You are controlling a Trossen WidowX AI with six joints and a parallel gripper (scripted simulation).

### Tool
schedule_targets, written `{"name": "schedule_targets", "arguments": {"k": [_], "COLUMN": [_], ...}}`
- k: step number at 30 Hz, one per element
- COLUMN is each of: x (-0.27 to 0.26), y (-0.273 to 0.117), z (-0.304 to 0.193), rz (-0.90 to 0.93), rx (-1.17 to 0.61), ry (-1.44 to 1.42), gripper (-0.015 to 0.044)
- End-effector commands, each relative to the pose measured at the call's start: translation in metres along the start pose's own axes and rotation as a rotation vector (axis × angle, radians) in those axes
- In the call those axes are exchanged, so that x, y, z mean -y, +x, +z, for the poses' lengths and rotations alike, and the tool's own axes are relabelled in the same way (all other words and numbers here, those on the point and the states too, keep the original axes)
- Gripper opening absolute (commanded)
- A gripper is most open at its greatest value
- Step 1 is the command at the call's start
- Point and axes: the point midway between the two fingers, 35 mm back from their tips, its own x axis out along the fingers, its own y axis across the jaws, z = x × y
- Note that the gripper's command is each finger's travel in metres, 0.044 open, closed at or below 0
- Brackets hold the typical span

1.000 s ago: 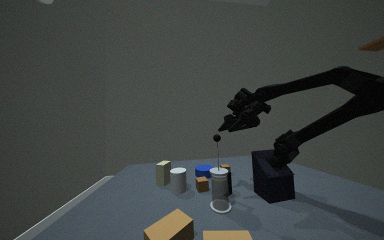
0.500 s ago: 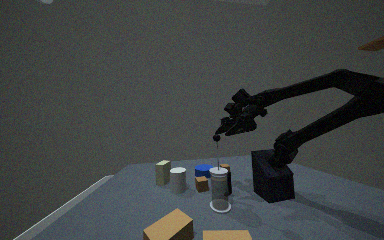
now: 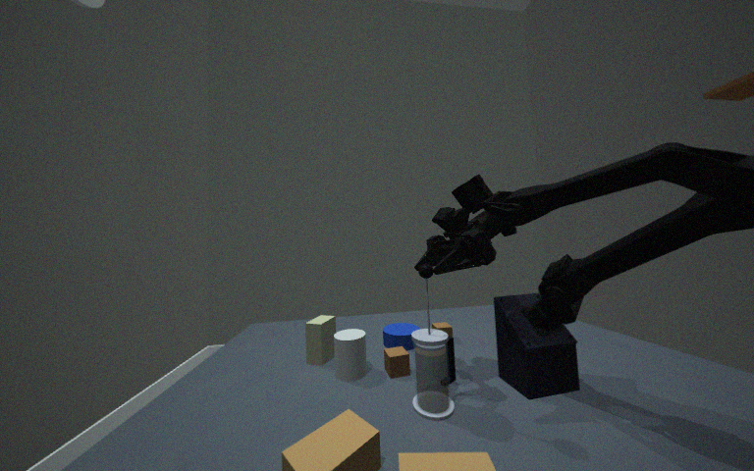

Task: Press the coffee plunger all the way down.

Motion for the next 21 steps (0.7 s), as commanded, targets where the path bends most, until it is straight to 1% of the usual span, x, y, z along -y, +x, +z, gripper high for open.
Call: {"name": "schedule_targets", "arguments": {"k": [1, 12, 21], "x": [-0.0016, -0.0016, -0.0016], "y": [0.0025, 0.0025, 0.0025], "z": [0.0015, 0.0015, 0.0015], "rz": [-0.001, -0.001, -0.001], "rx": [0.008, 0.008, 0.008], "ry": [-0.004, -0.004, -0.004], "gripper": [0.0414, 0.0125, 0.012]}}
